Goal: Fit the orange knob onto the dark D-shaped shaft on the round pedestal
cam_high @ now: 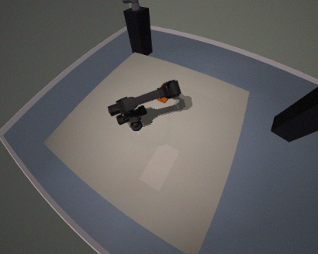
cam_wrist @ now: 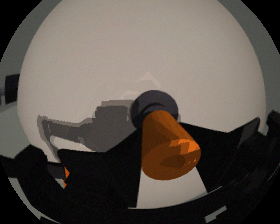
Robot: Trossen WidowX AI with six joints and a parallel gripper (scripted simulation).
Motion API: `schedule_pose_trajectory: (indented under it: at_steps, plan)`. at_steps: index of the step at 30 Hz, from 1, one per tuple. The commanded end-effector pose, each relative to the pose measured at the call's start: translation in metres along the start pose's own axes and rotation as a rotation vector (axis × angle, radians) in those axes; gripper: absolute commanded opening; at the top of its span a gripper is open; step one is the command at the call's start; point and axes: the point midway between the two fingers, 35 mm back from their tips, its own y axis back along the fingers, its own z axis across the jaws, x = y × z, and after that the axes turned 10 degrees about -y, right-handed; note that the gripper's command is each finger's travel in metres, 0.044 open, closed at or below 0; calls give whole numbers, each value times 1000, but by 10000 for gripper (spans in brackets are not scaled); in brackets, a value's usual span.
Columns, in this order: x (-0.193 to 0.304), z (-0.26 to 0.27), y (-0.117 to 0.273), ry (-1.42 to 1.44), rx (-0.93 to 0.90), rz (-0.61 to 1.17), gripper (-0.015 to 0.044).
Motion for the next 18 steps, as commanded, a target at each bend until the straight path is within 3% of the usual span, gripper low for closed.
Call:
schedule_pose_trajectory:
  at_steps: [1, 18]
  plan:
    - [-4, -3, 3, 125, 8, 0, 0]
    - [-2, -2, 0, 135, 8, 0, 0]
